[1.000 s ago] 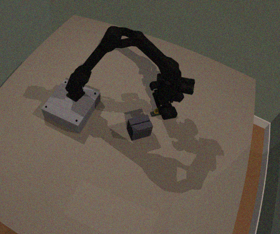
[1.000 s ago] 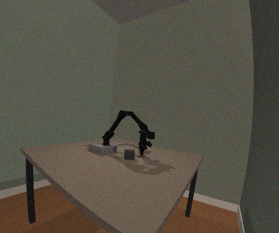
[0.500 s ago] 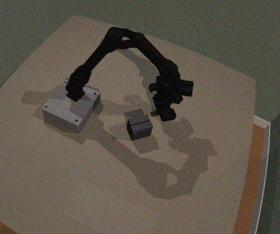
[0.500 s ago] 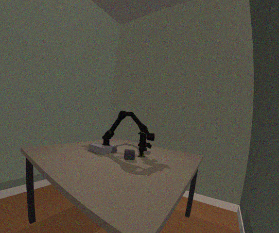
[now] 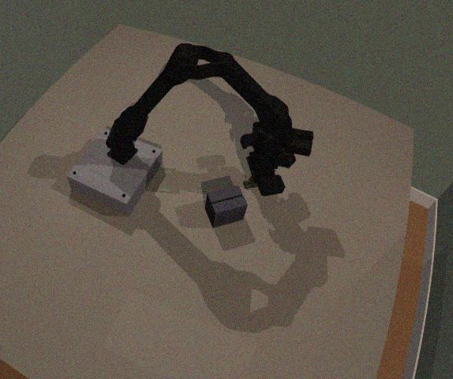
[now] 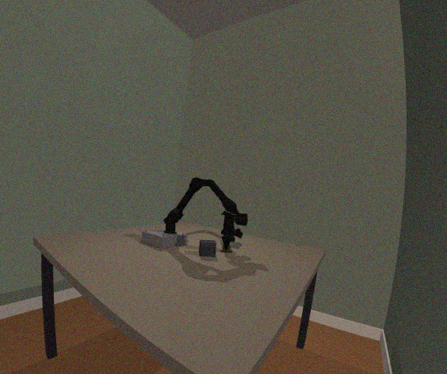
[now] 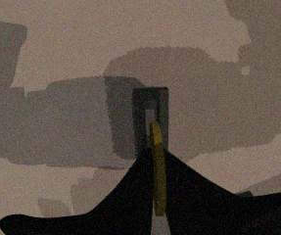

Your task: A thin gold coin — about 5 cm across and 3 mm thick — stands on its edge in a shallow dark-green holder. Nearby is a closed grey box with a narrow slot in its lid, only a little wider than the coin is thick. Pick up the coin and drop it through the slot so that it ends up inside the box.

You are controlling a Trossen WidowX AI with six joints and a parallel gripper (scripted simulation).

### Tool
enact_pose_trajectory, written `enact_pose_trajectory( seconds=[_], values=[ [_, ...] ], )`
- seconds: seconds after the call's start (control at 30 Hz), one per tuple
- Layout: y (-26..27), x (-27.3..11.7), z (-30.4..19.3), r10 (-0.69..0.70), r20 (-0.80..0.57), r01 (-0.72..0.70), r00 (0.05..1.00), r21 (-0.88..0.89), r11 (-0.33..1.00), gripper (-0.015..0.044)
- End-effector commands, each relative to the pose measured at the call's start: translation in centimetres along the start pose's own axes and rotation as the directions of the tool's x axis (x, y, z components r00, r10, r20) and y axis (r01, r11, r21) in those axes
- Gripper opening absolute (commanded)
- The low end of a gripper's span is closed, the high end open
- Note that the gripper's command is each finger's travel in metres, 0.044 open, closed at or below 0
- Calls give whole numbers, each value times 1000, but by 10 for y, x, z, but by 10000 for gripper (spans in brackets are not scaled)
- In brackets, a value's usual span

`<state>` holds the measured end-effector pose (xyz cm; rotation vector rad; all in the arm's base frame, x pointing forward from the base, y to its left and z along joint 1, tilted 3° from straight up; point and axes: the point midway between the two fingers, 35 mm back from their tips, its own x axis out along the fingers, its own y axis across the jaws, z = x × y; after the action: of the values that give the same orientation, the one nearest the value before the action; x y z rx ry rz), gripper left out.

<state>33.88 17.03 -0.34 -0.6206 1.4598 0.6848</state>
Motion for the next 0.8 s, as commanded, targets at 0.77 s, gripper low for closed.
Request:
enact_pose_trajectory(
  seconds=[0.77],
  values=[
    [-2, -72, 3, 0, 13, 0, 1000, -1, 1000, 0]
  ],
)
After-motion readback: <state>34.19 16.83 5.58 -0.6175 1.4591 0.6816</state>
